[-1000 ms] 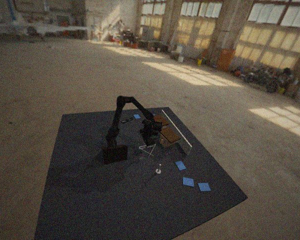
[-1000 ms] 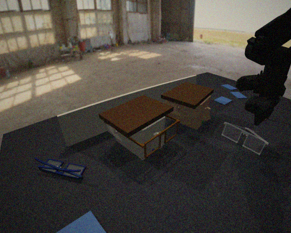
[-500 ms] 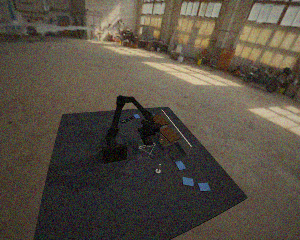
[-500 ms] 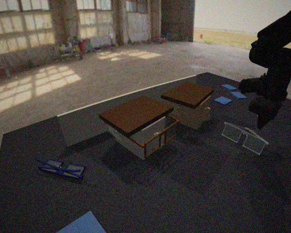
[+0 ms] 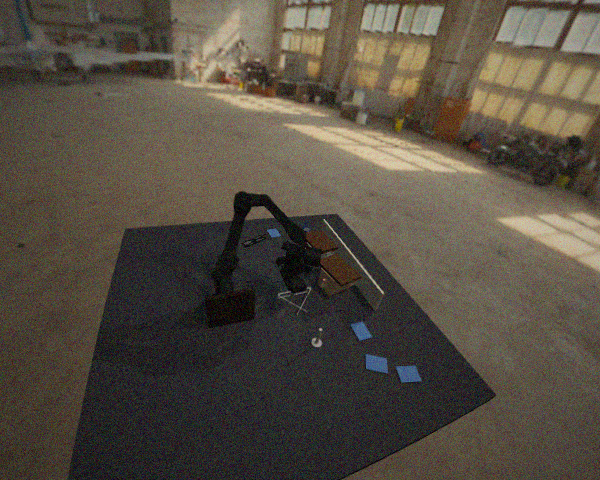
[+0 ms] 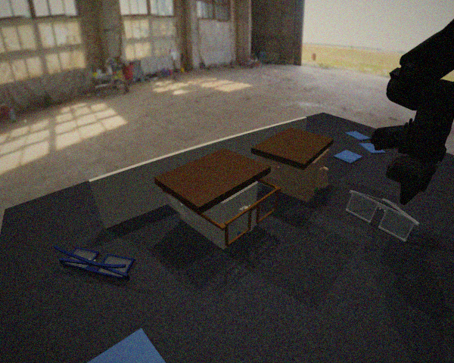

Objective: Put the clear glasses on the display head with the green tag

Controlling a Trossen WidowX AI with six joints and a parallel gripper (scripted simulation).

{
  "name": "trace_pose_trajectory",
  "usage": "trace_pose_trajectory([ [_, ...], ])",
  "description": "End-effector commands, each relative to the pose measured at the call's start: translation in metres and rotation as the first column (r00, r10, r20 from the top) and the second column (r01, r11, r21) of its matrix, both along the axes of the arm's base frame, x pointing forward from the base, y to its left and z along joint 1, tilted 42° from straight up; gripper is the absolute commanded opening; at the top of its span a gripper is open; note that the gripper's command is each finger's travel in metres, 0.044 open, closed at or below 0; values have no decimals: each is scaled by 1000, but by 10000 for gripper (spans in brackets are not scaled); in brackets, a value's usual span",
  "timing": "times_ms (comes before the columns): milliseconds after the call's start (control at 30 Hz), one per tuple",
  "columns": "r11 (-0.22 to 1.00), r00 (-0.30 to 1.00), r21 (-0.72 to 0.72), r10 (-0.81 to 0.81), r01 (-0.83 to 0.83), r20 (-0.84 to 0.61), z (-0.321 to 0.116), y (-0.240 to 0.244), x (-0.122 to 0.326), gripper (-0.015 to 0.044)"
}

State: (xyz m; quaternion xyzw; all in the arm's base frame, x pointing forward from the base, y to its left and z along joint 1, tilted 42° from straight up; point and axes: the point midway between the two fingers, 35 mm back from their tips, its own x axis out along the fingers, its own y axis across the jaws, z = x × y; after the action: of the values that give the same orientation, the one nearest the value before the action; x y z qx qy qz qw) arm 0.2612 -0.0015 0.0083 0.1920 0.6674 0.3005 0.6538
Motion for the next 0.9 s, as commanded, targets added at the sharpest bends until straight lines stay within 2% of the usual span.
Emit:
trace_pose_trajectory([
  [0, 1000, 1000, 4, -4, 4, -3, -5, 6, 0, 120],
  [867, 1000, 1000, 8, -4, 4, -3, -33, 37, -4, 120],
])
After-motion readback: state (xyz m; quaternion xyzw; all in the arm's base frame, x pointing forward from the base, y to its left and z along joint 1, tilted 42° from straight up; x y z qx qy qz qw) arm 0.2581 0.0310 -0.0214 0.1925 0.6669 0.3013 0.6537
